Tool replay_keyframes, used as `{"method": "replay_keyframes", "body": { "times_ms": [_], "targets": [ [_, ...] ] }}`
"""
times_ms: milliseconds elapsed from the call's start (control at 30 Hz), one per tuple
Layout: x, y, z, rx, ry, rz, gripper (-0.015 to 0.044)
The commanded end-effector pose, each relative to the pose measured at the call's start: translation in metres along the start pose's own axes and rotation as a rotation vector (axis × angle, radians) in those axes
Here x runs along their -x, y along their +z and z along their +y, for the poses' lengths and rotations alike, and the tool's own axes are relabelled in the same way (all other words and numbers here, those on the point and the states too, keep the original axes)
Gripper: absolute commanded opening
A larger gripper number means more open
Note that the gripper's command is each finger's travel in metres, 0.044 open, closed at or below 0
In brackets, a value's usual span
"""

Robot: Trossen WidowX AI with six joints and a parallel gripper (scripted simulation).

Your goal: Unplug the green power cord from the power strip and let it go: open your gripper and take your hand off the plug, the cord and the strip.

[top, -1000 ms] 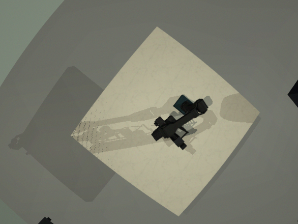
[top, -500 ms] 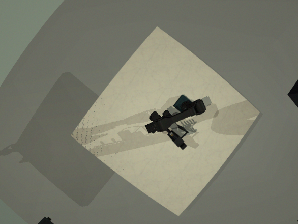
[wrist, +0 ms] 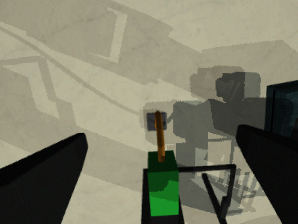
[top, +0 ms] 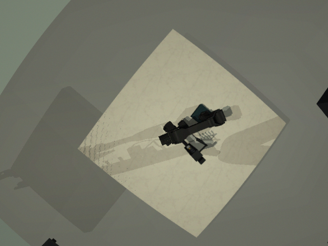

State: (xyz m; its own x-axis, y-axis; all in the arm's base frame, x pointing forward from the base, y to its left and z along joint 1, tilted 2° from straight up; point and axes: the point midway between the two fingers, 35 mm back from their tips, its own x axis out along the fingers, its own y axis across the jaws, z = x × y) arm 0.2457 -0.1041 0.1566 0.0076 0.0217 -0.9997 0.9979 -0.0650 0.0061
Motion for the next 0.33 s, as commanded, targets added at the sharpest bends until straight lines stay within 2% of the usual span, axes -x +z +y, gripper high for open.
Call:
{"method": "replay_keyframes", "body": {
  "times_ms": [0,300],
  "targets": [
    [0.0000,0.0007,-0.0005,0.004,-0.003,-0.001,0.0440],
    [0.0000,0.0007,-0.0005,0.004,-0.003,-0.001,0.0440]
  ]
}}
